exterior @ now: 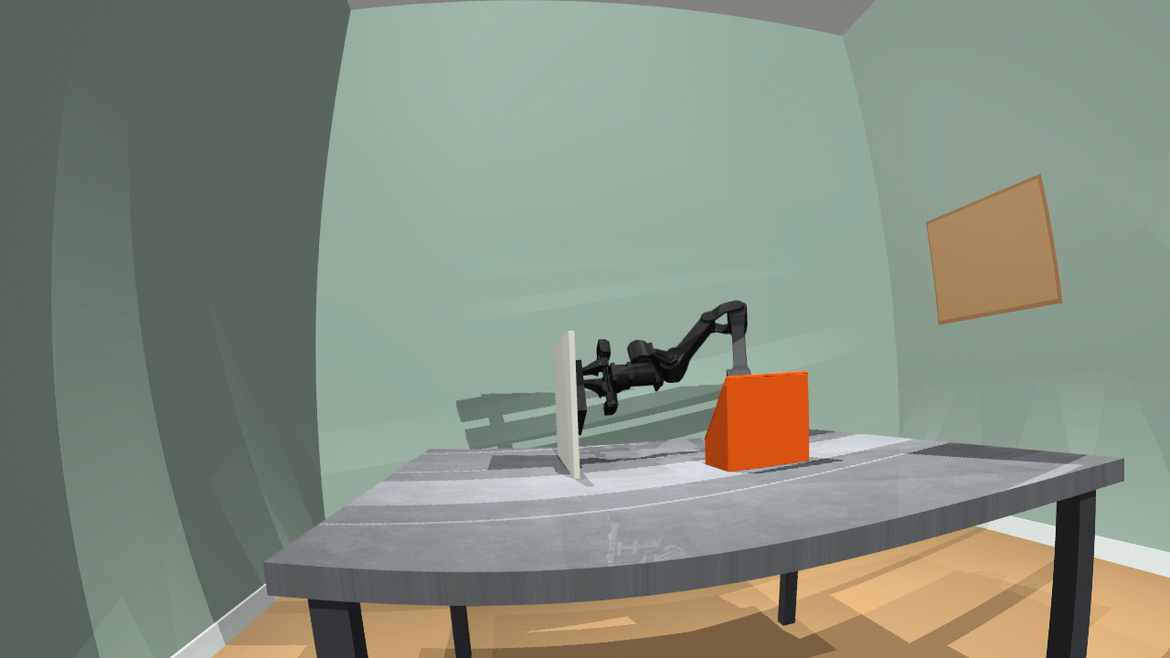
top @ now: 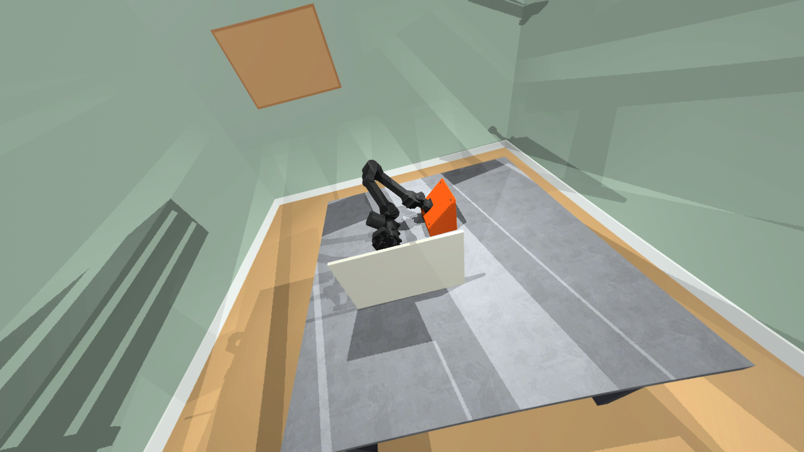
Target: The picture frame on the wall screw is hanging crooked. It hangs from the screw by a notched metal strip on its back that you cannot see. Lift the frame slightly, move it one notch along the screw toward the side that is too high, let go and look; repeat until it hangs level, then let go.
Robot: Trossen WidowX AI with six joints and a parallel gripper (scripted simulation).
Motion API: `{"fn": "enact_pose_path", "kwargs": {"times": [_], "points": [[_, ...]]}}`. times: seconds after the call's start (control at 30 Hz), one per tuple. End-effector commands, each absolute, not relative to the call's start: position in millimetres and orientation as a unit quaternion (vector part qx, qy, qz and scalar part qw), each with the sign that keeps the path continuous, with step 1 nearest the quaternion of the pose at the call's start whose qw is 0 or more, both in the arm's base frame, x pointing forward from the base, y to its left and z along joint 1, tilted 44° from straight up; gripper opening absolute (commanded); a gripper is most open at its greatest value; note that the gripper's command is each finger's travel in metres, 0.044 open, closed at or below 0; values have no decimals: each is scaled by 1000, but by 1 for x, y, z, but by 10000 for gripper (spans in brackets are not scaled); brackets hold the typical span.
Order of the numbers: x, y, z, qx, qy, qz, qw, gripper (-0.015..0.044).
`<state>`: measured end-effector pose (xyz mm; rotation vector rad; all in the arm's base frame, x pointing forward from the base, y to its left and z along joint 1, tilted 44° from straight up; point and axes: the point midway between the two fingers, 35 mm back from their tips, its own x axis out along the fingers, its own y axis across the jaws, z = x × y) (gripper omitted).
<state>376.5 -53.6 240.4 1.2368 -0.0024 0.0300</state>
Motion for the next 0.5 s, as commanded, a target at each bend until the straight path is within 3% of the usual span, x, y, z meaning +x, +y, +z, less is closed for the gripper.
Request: {"fn": "enact_pose_path", "kwargs": {"times": [0.0,0.47], "points": [[376,-51,247,576,-5,22,817,0],[376,-51,247,576,-5,22,817,0]]}}
